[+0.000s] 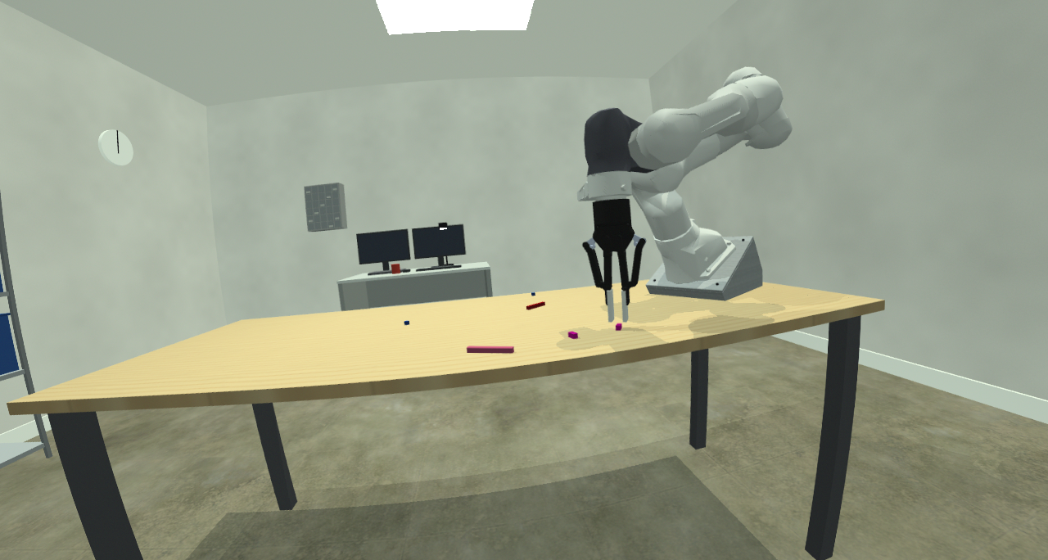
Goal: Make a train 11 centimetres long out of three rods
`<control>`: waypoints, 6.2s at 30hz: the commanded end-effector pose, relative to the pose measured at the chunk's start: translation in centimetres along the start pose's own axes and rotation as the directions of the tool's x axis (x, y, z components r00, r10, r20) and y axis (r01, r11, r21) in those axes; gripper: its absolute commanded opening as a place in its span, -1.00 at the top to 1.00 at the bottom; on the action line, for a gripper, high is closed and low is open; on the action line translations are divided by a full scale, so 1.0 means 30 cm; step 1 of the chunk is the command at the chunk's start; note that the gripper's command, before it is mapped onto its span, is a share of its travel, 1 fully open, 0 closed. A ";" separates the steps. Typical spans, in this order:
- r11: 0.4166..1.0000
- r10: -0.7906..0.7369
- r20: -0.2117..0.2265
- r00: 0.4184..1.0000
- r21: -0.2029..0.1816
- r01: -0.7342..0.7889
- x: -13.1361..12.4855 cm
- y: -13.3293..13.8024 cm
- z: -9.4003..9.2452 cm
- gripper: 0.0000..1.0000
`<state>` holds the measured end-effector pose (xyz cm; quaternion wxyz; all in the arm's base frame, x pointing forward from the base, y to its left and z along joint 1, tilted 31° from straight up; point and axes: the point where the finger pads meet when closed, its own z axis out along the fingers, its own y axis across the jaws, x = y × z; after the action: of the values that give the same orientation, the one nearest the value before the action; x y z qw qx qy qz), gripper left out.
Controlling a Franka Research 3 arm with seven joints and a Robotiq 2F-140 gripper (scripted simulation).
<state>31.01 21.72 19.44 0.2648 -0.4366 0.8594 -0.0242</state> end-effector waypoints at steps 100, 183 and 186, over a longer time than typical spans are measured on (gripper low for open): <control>1.000 -0.006 0.005 1.000 -0.001 0.006 0.001 0.001 0.023 0.54; 1.000 -0.006 0.005 1.000 -0.001 0.006 0.001 0.001 0.057 0.75; 1.000 -0.006 0.005 1.000 -0.001 0.006 0.001 0.001 0.057 0.75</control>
<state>31.73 21.93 17.90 0.2655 -0.4383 0.8584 -0.0239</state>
